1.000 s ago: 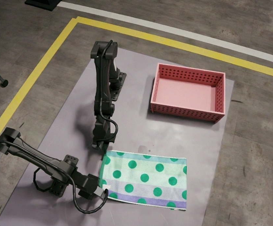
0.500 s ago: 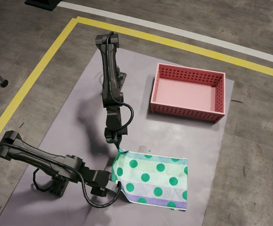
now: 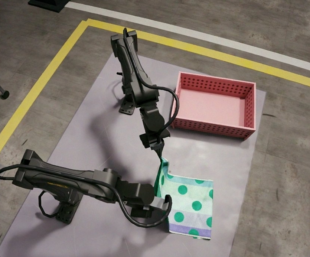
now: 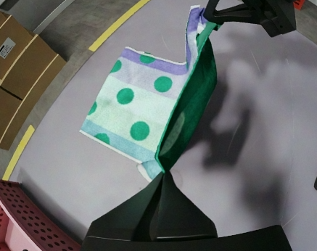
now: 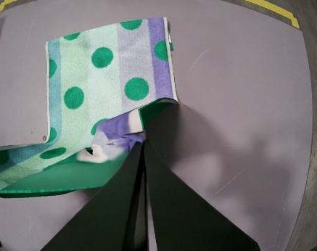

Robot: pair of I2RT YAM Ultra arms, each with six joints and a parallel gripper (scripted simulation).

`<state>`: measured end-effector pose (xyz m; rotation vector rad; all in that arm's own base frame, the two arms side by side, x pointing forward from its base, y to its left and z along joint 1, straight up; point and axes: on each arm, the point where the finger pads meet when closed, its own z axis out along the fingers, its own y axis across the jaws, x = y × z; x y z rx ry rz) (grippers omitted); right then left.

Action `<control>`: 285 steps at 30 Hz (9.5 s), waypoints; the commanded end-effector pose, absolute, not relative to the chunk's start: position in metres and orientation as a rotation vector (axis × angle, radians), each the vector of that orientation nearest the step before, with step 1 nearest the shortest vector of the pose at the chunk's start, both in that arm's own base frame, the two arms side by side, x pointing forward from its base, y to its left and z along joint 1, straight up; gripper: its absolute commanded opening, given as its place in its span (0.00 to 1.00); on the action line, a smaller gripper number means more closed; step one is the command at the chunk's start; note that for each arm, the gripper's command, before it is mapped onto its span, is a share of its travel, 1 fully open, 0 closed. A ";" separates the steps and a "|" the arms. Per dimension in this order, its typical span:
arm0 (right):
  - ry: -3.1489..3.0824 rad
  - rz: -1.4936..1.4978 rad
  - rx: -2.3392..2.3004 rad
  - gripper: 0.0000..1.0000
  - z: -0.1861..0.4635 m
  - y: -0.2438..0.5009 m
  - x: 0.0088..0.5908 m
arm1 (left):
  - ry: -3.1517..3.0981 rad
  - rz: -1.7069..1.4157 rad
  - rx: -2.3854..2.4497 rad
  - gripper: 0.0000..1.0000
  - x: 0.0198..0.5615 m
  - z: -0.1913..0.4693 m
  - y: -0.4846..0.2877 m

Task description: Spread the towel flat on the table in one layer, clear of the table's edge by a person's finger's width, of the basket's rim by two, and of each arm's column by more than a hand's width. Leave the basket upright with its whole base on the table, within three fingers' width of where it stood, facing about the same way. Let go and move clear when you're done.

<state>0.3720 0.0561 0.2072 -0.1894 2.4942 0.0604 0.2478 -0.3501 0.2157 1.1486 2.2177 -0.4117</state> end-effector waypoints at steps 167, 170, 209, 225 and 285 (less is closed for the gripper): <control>1.112 0.191 -0.113 0.00 0.460 0.140 0.642 | 1.591 -0.357 0.367 0.00 0.525 0.439 -0.265; 1.063 0.165 -0.091 0.00 0.460 0.122 0.654 | 1.496 -0.379 0.355 0.00 0.541 0.439 -0.281; 1.456 0.131 -0.117 0.00 0.433 0.103 0.611 | 1.669 -0.392 0.444 0.00 0.494 0.431 -0.290; 1.925 0.102 -0.158 0.00 0.371 0.091 0.556 | 1.978 -0.375 0.607 0.00 0.437 0.350 -0.302; 2.506 0.038 -0.140 0.00 0.097 0.034 0.317 | 2.213 -0.427 1.292 0.00 0.195 0.099 -0.351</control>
